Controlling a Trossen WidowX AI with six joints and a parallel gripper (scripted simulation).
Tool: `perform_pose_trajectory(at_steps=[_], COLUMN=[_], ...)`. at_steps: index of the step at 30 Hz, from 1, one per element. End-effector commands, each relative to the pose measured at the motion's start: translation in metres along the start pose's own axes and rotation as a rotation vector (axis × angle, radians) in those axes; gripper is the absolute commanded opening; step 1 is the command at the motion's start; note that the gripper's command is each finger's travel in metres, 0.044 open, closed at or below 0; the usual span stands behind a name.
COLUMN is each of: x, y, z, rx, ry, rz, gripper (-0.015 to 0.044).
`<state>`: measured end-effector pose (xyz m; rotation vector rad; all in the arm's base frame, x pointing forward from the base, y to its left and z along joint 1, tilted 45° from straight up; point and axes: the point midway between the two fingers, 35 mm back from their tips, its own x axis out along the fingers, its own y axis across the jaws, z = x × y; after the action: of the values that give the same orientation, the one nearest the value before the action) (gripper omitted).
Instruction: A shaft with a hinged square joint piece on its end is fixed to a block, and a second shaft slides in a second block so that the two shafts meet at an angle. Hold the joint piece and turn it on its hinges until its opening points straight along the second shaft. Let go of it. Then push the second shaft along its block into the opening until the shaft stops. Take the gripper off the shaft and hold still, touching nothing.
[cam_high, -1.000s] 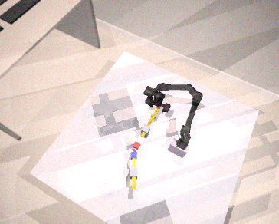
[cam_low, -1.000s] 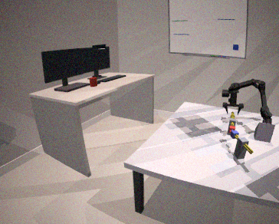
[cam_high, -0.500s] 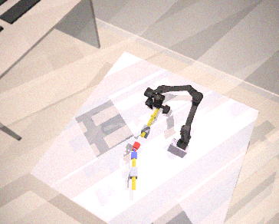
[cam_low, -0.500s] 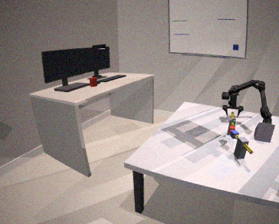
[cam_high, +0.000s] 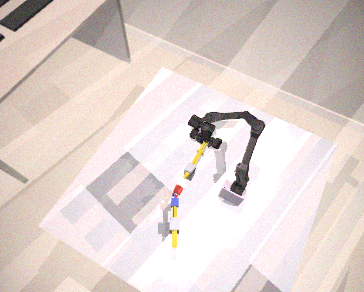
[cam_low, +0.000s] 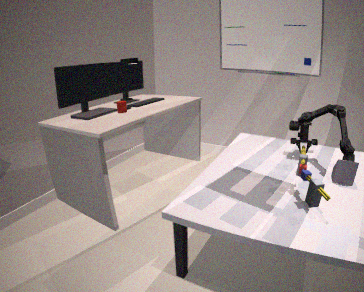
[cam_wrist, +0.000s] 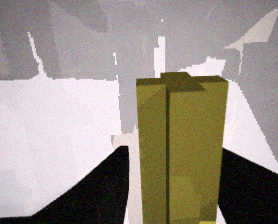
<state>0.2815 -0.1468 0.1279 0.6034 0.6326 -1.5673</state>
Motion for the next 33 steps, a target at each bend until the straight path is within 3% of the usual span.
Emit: perform_pose_trajectory(at_steps=[1, 12, 14, 33], x=[0.0001, 0.0001, 0.0001, 0.0001], y=[0.0001, 0.0001, 0.0001, 0.0], z=[0.0005, 0.0005, 0.0005, 0.0], rx=[-0.005, -0.005, -0.005, -0.001], ry=[-0.003, -0.003, -0.003, 0.0], rz=[0.001, 0.001, 0.001, 0.0], gripper=[0.0102, 0.0102, 0.0067, 0.0067])
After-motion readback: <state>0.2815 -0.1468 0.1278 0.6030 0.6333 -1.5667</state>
